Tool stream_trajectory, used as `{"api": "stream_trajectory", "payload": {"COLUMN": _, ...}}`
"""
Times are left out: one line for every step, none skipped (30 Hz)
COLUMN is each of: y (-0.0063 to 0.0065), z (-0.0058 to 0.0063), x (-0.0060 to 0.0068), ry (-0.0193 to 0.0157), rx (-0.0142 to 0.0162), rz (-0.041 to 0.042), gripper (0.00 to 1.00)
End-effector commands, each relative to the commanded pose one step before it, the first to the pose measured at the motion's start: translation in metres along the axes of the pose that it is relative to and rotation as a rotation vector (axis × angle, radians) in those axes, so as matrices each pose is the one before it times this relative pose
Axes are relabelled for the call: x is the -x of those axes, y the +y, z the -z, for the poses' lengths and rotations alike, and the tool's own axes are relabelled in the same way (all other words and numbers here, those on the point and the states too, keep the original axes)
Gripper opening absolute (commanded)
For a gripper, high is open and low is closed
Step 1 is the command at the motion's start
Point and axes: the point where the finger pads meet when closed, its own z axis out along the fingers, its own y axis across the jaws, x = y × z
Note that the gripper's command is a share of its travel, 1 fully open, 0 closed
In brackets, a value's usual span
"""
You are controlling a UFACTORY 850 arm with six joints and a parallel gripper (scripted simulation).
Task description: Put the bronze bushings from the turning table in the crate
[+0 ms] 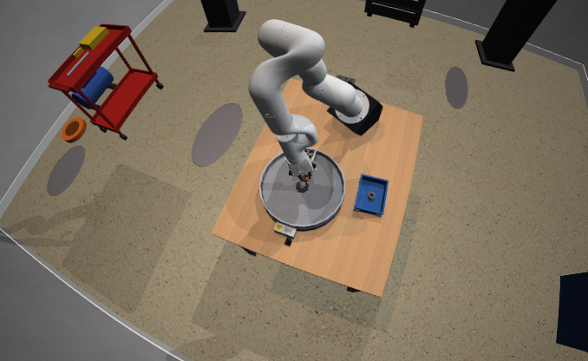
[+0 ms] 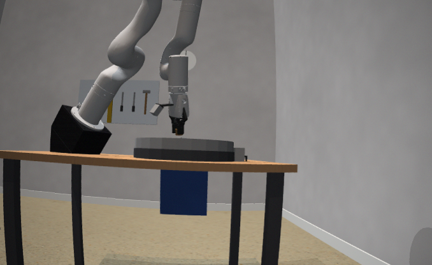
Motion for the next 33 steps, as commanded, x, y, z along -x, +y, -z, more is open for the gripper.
{"api": "stream_trajectory", "payload": {"y": 0.01109, "z": -0.00409, "x": 0.01169, "ry": -0.01814, "rx": 0.05057, "rz": 0.15856, "gripper": 0.00}}
{"api": "stream_trajectory", "payload": {"y": 0.00237, "z": -0.00102, "x": 0.00281, "ry": -0.00414, "rx": 0.00848, "rz": 0.03645, "gripper": 0.00}}
{"api": "stream_trajectory", "payload": {"y": 0.00219, "z": -0.00098, "x": 0.00272, "ry": -0.00405, "rx": 0.00804, "rz": 0.03467, "gripper": 0.00}}
{"api": "stream_trajectory", "payload": {"y": 0.00211, "z": -0.00098, "x": 0.00273, "ry": -0.00413, "rx": 0.00794, "rz": 0.03434, "gripper": 0.00}}
{"api": "stream_trajectory", "payload": {"y": 0.00207, "z": -0.00099, "x": 0.00278, "ry": -0.00427, "rx": 0.00796, "rz": 0.03456, "gripper": 0.00}}
{"api": "stream_trajectory", "payload": {"y": 0.00201, "z": -0.00100, "x": 0.00281, "ry": -0.00438, "rx": 0.00793, "rz": 0.03455, "gripper": 0.00}}
{"api": "stream_trajectory", "payload": {"y": 0.00194, "z": -0.00101, "x": 0.00283, "ry": -0.00448, "rx": 0.00789, "rz": 0.03448, "gripper": 0.00}}
{"api": "stream_trajectory", "payload": {"y": 0.00188, "z": -0.00101, "x": 0.00286, "ry": -0.00458, "rx": 0.00784, "rz": 0.03442, "gripper": 0.00}}
{"api": "stream_trajectory", "payload": {"y": 0.00182, "z": -0.00102, "x": 0.00288, "ry": -0.00468, "rx": 0.00780, "rz": 0.03439, "gripper": 0.00}}
{"api": "stream_trajectory", "payload": {"y": 0.00175, "z": -0.00102, "x": 0.00290, "ry": -0.00478, "rx": 0.00776, "rz": 0.03437, "gripper": 0.00}}
{"api": "stream_trajectory", "payload": {"y": 0.00169, "z": -0.00103, "x": 0.00292, "ry": -0.00488, "rx": 0.00771, "rz": 0.03432, "gripper": 0.00}}
{"api": "stream_trajectory", "payload": {"y": 0.00000, "z": 0.00000, "x": 0.00000, "ry": 0.00000, "rx": 0.00000, "rz": 0.00000, "gripper": 0.00}}
{"api": "stream_trajectory", "payload": {"y": 0.00000, "z": 0.00000, "x": 0.00000, "ry": 0.00000, "rx": 0.00000, "rz": 0.00000, "gripper": 0.00}}
{"api": "stream_trajectory", "payload": {"y": 0.00283, "z": -0.00177, "x": 0.00505, "ry": -0.00864, "rx": 0.01318, "rz": 0.05910, "gripper": 0.00}}
{"api": "stream_trajectory", "payload": {"y": 0.00264, "z": -0.00179, "x": 0.00510, "ry": -0.00894, "rx": 0.01307, "rz": 0.05914, "gripper": 0.00}}
{"api": "stream_trajectory", "payload": {"y": 0.00069, "z": -0.00052, "x": 0.00148, "ry": -0.00261, "rx": 0.00371, "rz": 0.01689, "gripper": 0.00}}
{"api": "stream_trajectory", "payload": {"y": 0.00099, "z": -0.00077, "x": 0.00218, "ry": -0.00388, "rx": 0.00544, "rz": 0.02486, "gripper": 0.00}}
{"api": "stream_trajectory", "payload": {"y": 0.00137, "z": -0.00109, "x": 0.00309, "ry": -0.00559, "rx": 0.00767, "rz": 0.03527, "gripper": 0.00}}
{"api": "stream_trajectory", "payload": {"y": 0.00133, "z": -0.00113, "x": 0.00318, "ry": -0.00584, "rx": 0.00782, "rz": 0.03617, "gripper": 0.00}}
{"api": "stream_trajectory", "payload": {"y": 0.00119, "z": -0.00107, "x": 0.00302, "ry": -0.00561, "rx": 0.00733, "rz": 0.03417, "gripper": 0.00}}
{"api": "stream_trajectory", "payload": {"y": 0.00112, "z": -0.00107, "x": 0.00300, "ry": -0.00566, "rx": 0.00724, "rz": 0.03398, "gripper": 0.00}}
{"api": "stream_trajectory", "payload": {"y": 0.00106, "z": -0.00108, "x": 0.00303, "ry": -0.00580, "rx": 0.00725, "rz": 0.03426, "gripper": 0.00}}
{"api": "stream_trajectory", "payload": {"y": 0.00100, "z": -0.00109, "x": 0.00304, "ry": -0.00589, "rx": 0.00720, "rz": 0.03428, "gripper": 0.00}}
{"api": "stream_trajectory", "payload": {"y": 0.00093, "z": -0.00109, "x": 0.00303, "ry": -0.00596, "rx": 0.00714, "rz": 0.03424, "gripper": 0.00}}
{"api": "stream_trajectory", "payload": {"y": 0.00087, "z": -0.00110, "x": 0.00303, "ry": -0.00604, "rx": 0.00708, "rz": 0.03422, "gripper": 0.00}}
{"api": "stream_trajectory", "payload": {"y": 0.00081, "z": -0.00110, "x": 0.00302, "ry": -0.00613, "rx": 0.00702, "rz": 0.03422, "gripper": 0.00}}
{"api": "stream_trajectory", "payload": {"y": 0.00074, "z": -0.00110, "x": 0.00302, "ry": -0.00620, "rx": 0.00697, "rz": 0.03422, "gripper": 0.00}}
{"api": "stream_trajectory", "payload": {"y": 0.00068, "z": -0.00111, "x": 0.00301, "ry": -0.00628, "rx": 0.00691, "rz": 0.03420, "gripper": 0.00}}
{"api": "stream_trajectory", "payload": {"y": 0.00000, "z": 0.00000, "x": 0.00000, "ry": 0.00000, "rx": 0.00000, "rz": 0.00000, "gripper": 0.00}}
{"api": "stream_trajectory", "payload": {"y": 0.00000, "z": 0.00000, "x": 0.00000, "ry": 0.00000, "rx": 0.00000, "rz": 0.00000, "gripper": 0.00}}
{"api": "stream_trajectory", "payload": {"y": 0.00122, "z": -0.00210, "x": 0.00569, "ry": -0.01219, "rx": 0.01302, "rz": 0.06527, "gripper": 0.00}}
{"api": "stream_trajectory", "payload": {"y": 0.00079, "z": -0.00172, "x": 0.00459, "ry": -0.01009, "rx": 0.01041, "rz": 0.05299, "gripper": 0.00}}
{"api": "stream_trajectory", "payload": {"y": 0.00020, "z": -0.00056, "x": 0.00148, "ry": -0.00331, "rx": 0.00334, "rz": 0.01717, "gripper": 0.00}}
